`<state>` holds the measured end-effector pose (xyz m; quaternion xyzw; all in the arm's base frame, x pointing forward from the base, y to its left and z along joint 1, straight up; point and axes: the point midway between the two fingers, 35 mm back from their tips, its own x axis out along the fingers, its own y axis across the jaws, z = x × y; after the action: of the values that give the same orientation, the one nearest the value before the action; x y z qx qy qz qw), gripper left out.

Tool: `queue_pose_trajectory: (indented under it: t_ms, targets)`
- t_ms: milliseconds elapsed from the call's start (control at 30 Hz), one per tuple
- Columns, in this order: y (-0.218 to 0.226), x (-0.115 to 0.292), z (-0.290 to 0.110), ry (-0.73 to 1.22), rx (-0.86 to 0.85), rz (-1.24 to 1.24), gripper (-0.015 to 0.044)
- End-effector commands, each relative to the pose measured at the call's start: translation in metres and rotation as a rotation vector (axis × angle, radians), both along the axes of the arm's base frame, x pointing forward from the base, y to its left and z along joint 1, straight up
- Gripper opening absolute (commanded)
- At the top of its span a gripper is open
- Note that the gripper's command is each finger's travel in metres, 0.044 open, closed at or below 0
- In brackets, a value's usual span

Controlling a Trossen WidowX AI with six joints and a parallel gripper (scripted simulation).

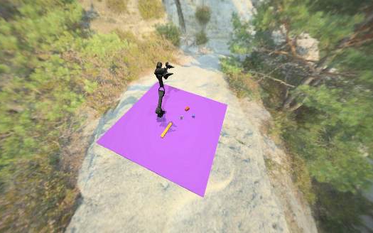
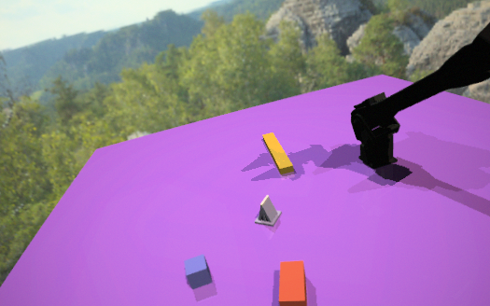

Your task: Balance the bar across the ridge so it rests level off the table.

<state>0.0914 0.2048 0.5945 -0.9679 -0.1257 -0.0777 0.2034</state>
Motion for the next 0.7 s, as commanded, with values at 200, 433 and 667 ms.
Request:
queue_pose_trajectory:
  t_ms: [200,433,667]
  targets:
    - [-0.072,0.011,0.017,-0.034,0.213,-0.009,0.0315]
    - [-0.163,0.036,0.015,-0.031,0.472,-0.062,0.0315]
    - [-0.248,0.070,-0.016,0.031,0.714,-0.158,0.0315]
